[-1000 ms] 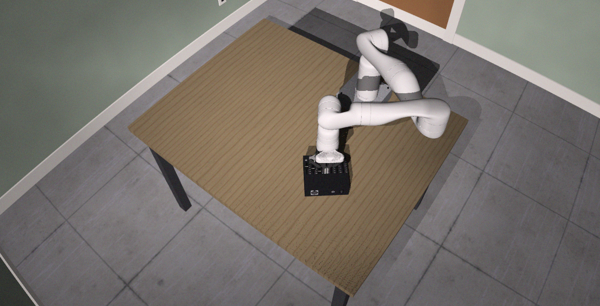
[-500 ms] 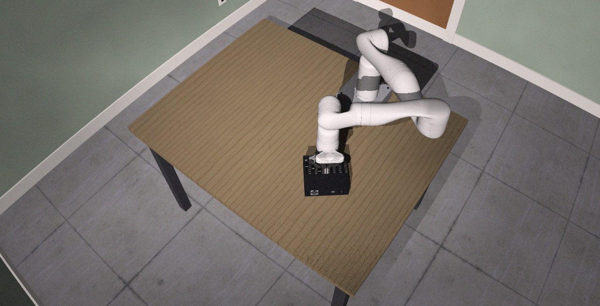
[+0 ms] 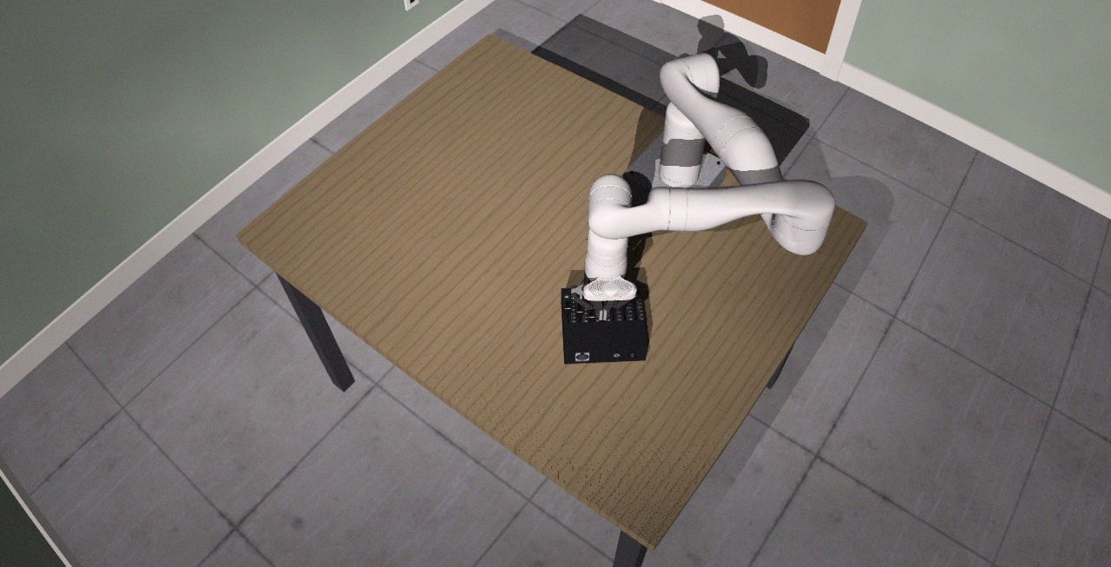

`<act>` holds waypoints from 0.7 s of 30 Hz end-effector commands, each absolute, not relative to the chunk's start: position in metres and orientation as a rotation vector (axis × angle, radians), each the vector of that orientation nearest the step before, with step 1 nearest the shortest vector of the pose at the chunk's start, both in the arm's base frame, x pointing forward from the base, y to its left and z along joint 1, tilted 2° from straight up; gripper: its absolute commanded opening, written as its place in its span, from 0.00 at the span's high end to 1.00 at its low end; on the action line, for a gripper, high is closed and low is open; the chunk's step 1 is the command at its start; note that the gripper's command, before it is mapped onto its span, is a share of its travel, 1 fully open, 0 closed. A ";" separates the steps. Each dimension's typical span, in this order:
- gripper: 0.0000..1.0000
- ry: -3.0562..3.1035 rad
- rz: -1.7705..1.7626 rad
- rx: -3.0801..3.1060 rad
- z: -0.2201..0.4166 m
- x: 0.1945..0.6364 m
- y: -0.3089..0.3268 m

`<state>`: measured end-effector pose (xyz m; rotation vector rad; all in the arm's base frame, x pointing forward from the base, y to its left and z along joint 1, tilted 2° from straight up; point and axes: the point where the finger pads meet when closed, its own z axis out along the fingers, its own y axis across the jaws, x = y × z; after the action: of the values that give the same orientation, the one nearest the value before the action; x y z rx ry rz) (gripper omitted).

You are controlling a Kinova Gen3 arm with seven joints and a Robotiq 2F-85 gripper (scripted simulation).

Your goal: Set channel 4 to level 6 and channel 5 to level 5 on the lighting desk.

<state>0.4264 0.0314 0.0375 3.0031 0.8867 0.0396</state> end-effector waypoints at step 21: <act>1.00 0.879 0.046 3.009 0.071 0.428 0.033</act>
<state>0.4266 0.0306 0.0685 3.0048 0.8832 0.0445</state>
